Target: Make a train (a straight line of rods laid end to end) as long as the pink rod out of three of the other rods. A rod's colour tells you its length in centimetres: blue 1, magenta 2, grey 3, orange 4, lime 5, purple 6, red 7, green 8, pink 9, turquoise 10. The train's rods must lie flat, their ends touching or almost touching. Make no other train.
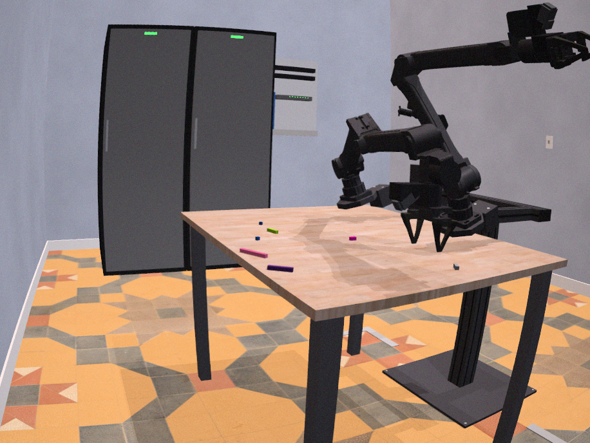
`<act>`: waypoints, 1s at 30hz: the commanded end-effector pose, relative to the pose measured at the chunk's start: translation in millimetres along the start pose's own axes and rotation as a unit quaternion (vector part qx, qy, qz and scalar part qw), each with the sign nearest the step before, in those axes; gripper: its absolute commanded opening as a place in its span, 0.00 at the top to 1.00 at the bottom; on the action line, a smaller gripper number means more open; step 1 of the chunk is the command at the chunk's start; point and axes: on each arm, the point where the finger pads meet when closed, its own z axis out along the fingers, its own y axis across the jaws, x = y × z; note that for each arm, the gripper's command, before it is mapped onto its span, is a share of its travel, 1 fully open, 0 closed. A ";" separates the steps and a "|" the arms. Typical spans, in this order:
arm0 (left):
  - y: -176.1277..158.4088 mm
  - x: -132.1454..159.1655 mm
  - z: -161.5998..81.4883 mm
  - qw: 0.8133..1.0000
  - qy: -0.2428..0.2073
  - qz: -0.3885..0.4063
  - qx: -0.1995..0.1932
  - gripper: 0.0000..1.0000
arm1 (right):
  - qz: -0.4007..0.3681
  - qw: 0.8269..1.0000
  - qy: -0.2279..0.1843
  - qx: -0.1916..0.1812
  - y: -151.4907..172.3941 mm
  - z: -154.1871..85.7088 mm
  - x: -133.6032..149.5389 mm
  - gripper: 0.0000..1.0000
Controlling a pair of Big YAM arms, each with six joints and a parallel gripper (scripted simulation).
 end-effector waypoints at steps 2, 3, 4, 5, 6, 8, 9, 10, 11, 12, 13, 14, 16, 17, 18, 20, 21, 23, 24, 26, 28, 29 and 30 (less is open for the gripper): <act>7.2 -10.8 -6.5 1.000 -0.016 -0.008 -0.009 0.00 | -0.003 1.000 -0.004 -0.012 7.1 -11.4 -5.6 0.00; 7.2 -10.8 -6.5 1.000 -0.016 -0.008 -0.009 0.00 | -0.003 1.000 -0.004 -0.012 7.1 -11.4 -5.6 0.00; 7.2 -10.8 -6.5 1.000 -0.016 -0.008 -0.009 0.00 | -0.003 1.000 -0.004 -0.012 7.1 -11.4 -5.6 0.00; 7.2 -10.8 -6.5 1.000 -0.016 -0.008 -0.009 0.00 | -0.003 1.000 -0.004 -0.012 7.1 -11.4 -5.6 0.00; 7.2 -10.8 -6.5 1.000 -0.016 -0.008 -0.009 0.00 | -0.003 1.000 -0.004 -0.012 7.1 -11.4 -5.6 0.00; 7.2 -10.8 -6.5 1.000 -0.016 -0.008 -0.009 0.00 | -0.003 1.000 -0.004 -0.012 7.1 -11.4 -5.6 0.00; 7.2 -10.8 -6.5 1.000 -0.016 -0.008 -0.009 0.00 | -0.003 1.000 -0.004 -0.012 7.1 -11.4 -5.6 0.00; 7.2 -10.8 -6.5 1.000 -0.016 -0.008 -0.009 0.00 | -0.003 1.000 -0.004 -0.012 7.1 -11.4 -5.6 0.00; 7.2 -10.8 -6.5 1.000 -0.016 -0.008 -0.009 0.00 | -0.003 1.000 -0.004 -0.012 7.1 -11.4 -5.6 0.00; 7.2 -10.8 -6.5 1.000 -0.016 -0.008 -0.009 0.00 | -0.003 1.000 -0.004 -0.012 7.1 -11.4 -5.6 0.00; 7.2 -10.8 -6.5 1.000 -0.016 -0.008 -0.009 0.00 | -0.003 1.000 -0.004 -0.012 7.1 -11.4 -5.6 0.00; 7.2 -10.8 -6.5 1.000 -0.016 -0.008 -0.009 0.00 | -0.003 1.000 -0.004 -0.012 7.1 -11.4 -5.6 0.00; 7.2 -10.8 -6.5 1.000 -0.016 -0.008 -0.009 0.00 | -0.003 1.000 -0.004 -0.012 7.1 -11.4 -5.6 0.00; 7.2 -10.8 -6.5 1.000 -0.016 -0.008 -0.009 0.00 | -0.003 1.000 -0.004 -0.012 7.1 -11.4 -5.6 0.00; 7.2 -10.8 -6.5 1.000 -0.016 -0.008 -0.009 0.00 | -0.003 1.000 -0.004 -0.012 7.1 -11.4 -5.6 0.00; 7.2 -10.8 -6.5 1.000 -0.016 -0.008 -0.009 0.00 | -0.003 1.000 -0.004 -0.012 7.1 -11.4 -5.6 0.00; 7.2 -10.8 -6.5 1.000 -0.016 -0.008 -0.009 0.00 | -0.003 1.000 -0.004 -0.012 7.1 -11.4 -5.6 0.00; 7.2 -10.8 -6.5 1.000 -0.016 -0.008 -0.009 0.00 | -0.003 1.000 -0.004 -0.012 7.1 -11.4 -5.6 0.00; 7.2 -10.8 -6.5 1.000 -0.016 -0.008 -0.009 0.00 | -0.003 1.000 -0.004 -0.012 7.1 -11.4 -5.6 0.00; 7.2 -10.8 -6.5 1.000 -0.016 -0.008 -0.009 0.00 | -0.003 1.000 -0.004 -0.012 7.0 -11.3 -5.9 0.00; 7.2 -10.8 -6.5 1.000 -0.016 -0.008 -0.009 0.00 | 0.000 1.000 -0.003 -0.010 5.1 -9.6 -11.2 0.00; 7.2 -10.8 -6.5 1.000 -0.016 -0.008 -0.009 0.00 | 0.003 1.000 -0.003 -0.009 2.3 -7.3 -18.3 0.00; 7.2 -10.8 -6.5 1.000 -0.016 -0.008 -0.009 0.00 | 0.003 1.000 -0.002 -0.009 1.6 -7.3 -20.0 0.00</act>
